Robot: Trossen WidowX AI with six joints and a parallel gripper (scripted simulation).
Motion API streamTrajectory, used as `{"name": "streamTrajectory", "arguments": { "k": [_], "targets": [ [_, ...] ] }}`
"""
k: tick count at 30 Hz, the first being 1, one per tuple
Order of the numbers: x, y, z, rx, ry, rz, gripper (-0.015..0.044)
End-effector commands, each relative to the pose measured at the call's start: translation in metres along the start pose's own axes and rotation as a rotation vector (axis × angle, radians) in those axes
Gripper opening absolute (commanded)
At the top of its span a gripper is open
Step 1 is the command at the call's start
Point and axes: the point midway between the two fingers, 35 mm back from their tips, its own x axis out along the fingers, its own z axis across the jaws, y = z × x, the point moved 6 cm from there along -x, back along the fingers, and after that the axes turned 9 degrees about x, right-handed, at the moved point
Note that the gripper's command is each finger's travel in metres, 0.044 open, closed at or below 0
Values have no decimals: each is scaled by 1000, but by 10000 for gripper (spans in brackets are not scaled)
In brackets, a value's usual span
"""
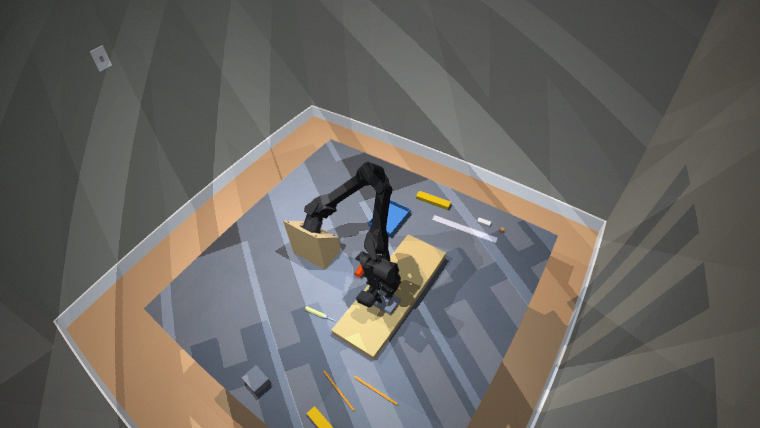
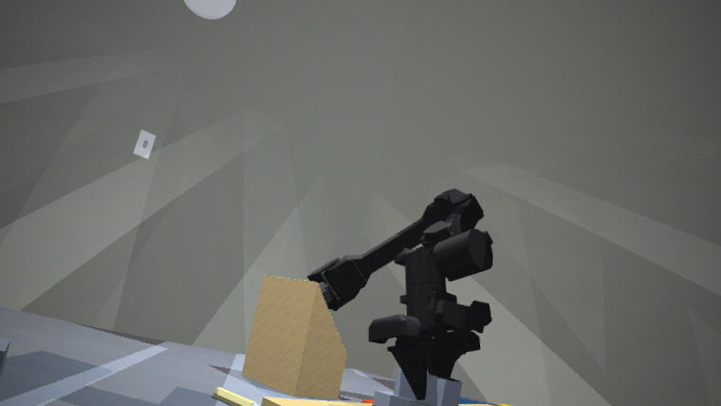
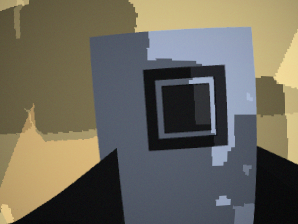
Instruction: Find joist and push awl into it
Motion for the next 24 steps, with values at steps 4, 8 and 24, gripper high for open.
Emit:
{"name": "streamTrajectory", "arguments": {
  "k": [4,8,24],
  "targets": [
    [1,6,27,3,-10,5,0],
    [1,8,40,3,-11,5,0],
    [0,16,93,5,-13,6,0]
  ]
}}
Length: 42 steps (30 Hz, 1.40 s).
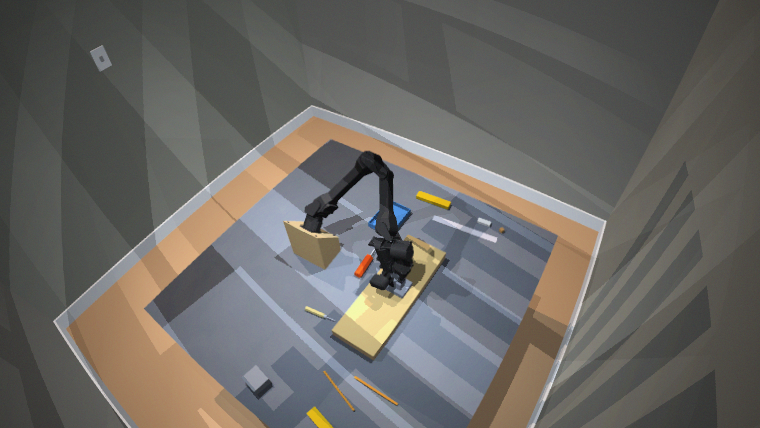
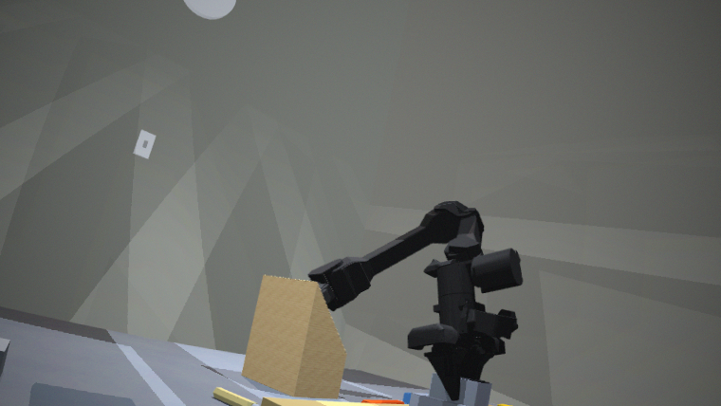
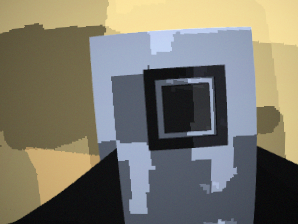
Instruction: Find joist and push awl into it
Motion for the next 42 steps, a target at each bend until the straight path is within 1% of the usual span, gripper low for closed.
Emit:
{"name": "streamTrajectory", "arguments": {
  "k": [1,42],
  "targets": [
    [0,5,16,1,-6,4,0],
    [-1,25,153,2,-12,5,0]
  ]
}}
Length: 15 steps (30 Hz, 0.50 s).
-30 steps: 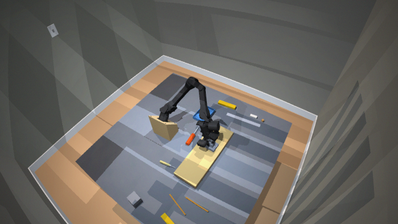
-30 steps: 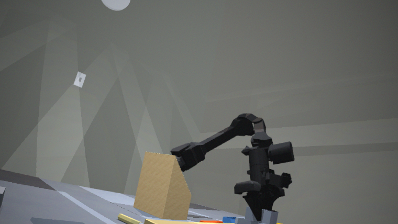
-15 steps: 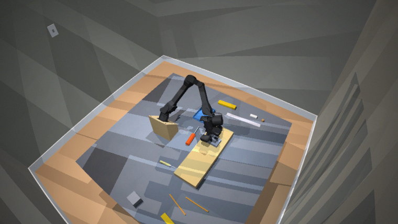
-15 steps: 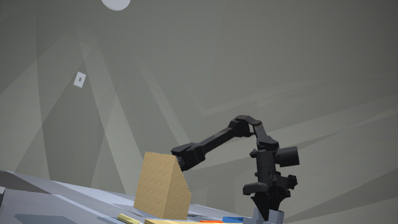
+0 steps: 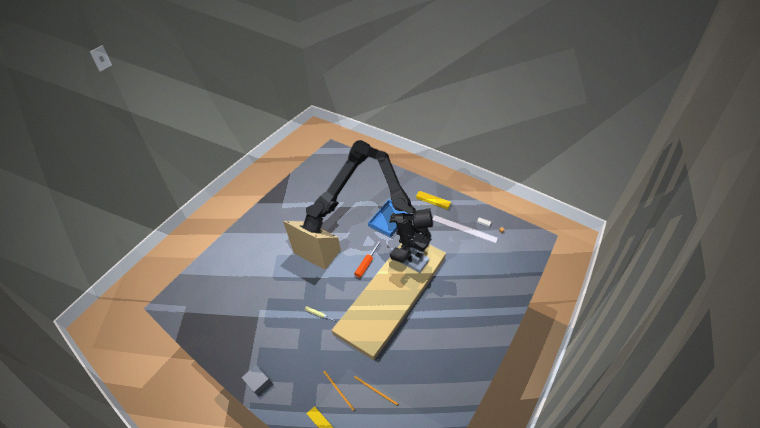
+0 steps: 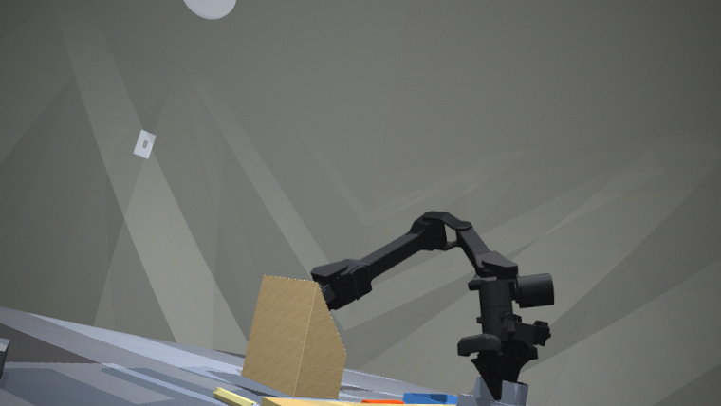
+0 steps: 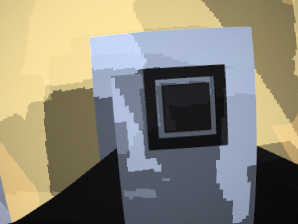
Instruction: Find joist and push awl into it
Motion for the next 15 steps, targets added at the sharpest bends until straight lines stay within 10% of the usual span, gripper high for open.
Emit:
{"name": "streamTrajectory", "arguments": {
  "k": [1,15],
  "targets": [
    [0,4,23,-15,-19,8,0],
    [0,7,44,-15,-20,8,0]
  ]
}}
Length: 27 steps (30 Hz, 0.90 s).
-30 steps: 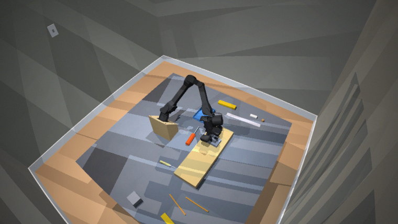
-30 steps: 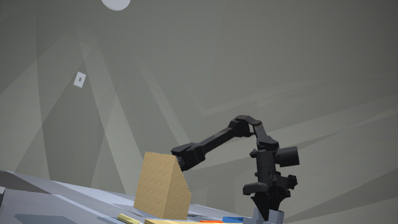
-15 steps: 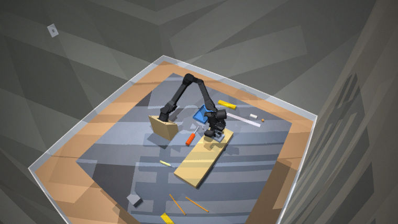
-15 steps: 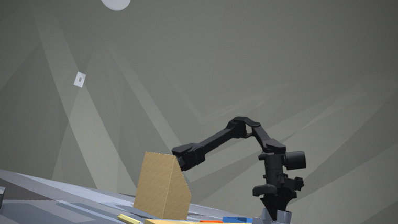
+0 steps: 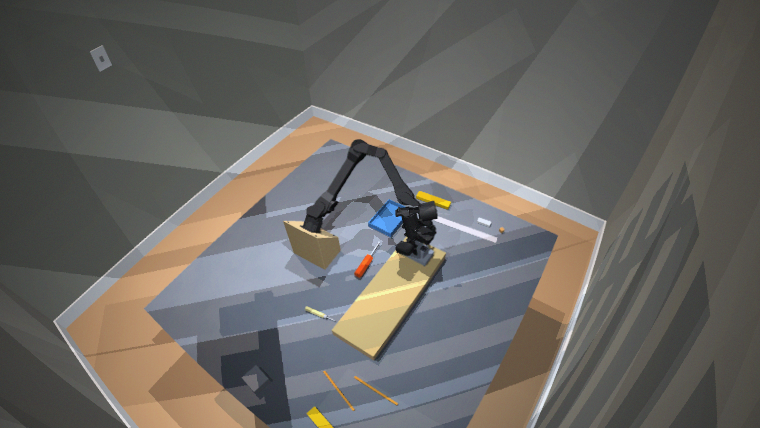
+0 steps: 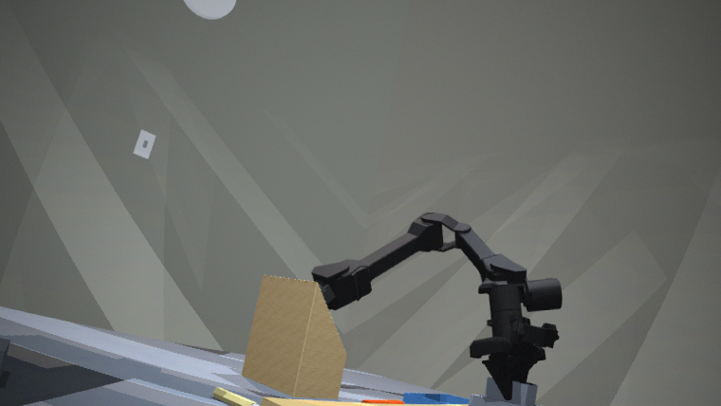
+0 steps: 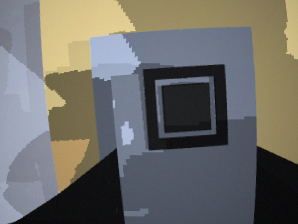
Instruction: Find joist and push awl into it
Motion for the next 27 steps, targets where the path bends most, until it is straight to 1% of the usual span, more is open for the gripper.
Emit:
{"name": "streamTrajectory", "arguments": {
  "k": [1,14,27],
  "targets": [
    [1,1,7,-10,-10,6,0],
    [1,1,3,-10,-10,6,0],
    [1,-6,-38,-10,-8,6,0]
  ]
}}
